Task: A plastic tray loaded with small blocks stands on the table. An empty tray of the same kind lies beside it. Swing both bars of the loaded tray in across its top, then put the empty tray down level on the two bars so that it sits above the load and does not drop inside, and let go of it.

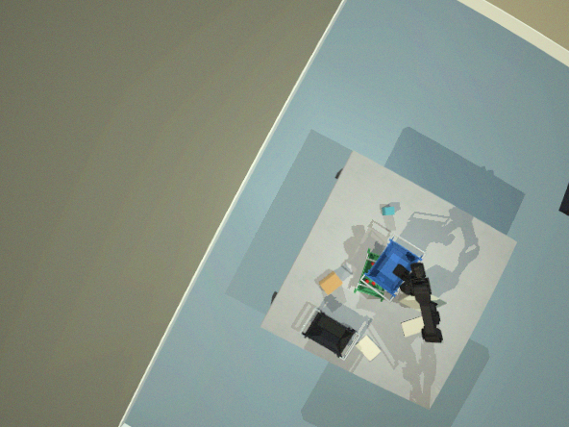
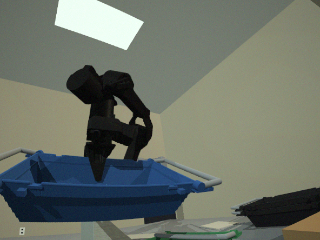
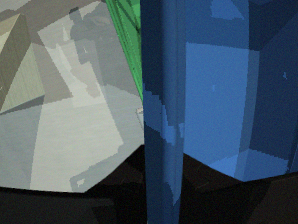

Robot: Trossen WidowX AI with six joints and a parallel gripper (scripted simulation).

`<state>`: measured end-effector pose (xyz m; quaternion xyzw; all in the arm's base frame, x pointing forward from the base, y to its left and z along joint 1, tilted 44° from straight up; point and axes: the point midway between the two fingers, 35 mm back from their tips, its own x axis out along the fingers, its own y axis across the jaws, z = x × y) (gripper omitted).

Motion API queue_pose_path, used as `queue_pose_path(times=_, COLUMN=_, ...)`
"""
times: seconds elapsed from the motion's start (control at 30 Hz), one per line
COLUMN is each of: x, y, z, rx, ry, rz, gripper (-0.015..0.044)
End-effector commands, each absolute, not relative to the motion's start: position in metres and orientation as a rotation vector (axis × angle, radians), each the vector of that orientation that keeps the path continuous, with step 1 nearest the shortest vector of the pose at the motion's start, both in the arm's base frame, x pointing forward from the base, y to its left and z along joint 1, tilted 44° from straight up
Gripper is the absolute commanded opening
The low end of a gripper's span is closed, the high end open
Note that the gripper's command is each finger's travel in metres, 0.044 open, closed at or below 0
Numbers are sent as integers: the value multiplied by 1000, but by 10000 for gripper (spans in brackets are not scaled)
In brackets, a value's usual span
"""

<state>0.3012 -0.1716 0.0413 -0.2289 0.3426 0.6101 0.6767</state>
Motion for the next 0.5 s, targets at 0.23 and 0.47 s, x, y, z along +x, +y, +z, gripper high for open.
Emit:
queue_pose_path(times=0.23, x=318, y=-139, z=73, rx=-662, ry=621, rz=1429, gripper=0)
queue_pose_path(times=0.47, x=325, y=-115, z=87, rx=-734, ry=534, rz=1478, gripper=0)
